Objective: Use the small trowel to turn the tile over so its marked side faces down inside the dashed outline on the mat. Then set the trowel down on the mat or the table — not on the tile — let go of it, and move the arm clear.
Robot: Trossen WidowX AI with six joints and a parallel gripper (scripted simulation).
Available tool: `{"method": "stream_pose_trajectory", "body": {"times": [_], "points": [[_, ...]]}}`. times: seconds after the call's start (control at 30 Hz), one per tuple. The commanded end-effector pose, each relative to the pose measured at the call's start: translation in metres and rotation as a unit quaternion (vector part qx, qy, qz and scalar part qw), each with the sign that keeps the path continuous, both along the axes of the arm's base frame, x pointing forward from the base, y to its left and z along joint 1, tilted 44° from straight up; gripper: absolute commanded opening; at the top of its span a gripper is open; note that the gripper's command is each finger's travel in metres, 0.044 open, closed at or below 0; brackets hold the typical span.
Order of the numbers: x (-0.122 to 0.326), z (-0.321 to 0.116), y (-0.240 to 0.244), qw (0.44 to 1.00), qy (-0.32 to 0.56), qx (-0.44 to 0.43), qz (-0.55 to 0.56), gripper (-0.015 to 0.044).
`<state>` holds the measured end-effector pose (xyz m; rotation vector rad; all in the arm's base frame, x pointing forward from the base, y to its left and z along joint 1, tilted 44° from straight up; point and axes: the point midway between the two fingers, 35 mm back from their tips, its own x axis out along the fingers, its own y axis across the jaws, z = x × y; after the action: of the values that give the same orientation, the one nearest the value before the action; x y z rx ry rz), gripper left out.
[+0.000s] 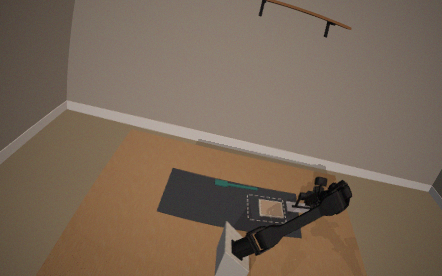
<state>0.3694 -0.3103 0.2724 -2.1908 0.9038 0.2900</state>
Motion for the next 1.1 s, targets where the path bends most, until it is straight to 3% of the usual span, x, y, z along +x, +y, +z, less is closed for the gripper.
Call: {"method": "stream_pose_trajectory", "body": {"times": [0.0, 1.07], "points": [[0.003, 0.004, -0.001, 1.000, -0.006, -0.004, 0.007, 0.0000], [0.004, -0.029, -0.018, 1.000, -0.005, -0.004, 0.007, 0.0000]]}}
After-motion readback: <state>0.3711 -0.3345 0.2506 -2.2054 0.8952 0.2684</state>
